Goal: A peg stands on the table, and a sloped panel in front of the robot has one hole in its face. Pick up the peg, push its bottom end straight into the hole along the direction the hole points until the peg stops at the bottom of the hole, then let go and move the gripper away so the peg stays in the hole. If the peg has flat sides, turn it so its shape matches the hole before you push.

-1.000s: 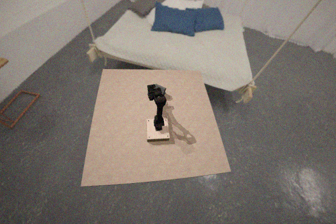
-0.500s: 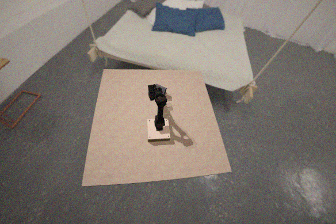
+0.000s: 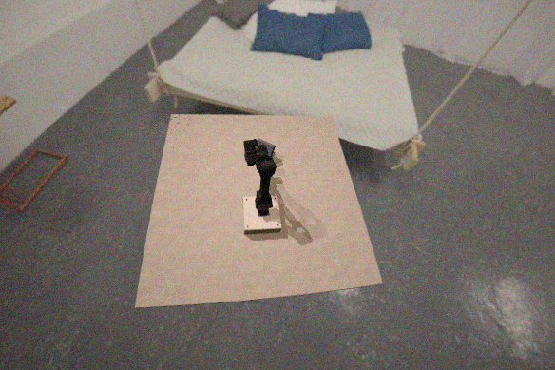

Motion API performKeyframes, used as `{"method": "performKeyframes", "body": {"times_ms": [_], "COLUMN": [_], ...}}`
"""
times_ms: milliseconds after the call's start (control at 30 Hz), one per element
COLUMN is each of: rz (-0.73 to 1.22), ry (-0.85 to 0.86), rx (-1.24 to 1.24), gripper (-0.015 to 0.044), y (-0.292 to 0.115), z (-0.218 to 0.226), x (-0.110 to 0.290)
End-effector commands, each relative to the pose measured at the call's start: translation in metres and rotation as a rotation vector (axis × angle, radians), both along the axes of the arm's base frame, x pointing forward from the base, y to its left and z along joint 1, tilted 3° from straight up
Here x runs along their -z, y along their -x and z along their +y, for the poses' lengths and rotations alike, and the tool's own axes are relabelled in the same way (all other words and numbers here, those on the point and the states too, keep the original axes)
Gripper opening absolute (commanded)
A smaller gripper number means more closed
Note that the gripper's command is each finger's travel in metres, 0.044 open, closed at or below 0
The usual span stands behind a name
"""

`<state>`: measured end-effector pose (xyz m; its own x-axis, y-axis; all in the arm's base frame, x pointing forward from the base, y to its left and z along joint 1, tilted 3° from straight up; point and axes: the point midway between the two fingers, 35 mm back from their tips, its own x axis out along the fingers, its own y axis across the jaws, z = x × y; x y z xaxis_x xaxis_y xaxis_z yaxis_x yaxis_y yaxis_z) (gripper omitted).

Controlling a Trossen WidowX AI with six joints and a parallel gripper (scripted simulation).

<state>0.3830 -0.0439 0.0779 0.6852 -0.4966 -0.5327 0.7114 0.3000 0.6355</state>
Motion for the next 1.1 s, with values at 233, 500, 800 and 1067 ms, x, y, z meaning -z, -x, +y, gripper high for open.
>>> {"method": "performKeyframes", "body": {"times_ms": [233, 500, 800, 1067], "rz": [0.0, 0.0, 0.0, 0.0], "ry": [-0.003, -0.005, -0.006, -0.007], "rx": [0.003, 0.002, 0.001, 0.0], "gripper": [0.044, 0.044, 0.044, 0.044], "y": [0.009, 0.016, 0.024, 0.031], "z": [0.009, 0.016, 0.023, 0.03], "x": [-0.008, -0.014, -0.021, -0.027]}}
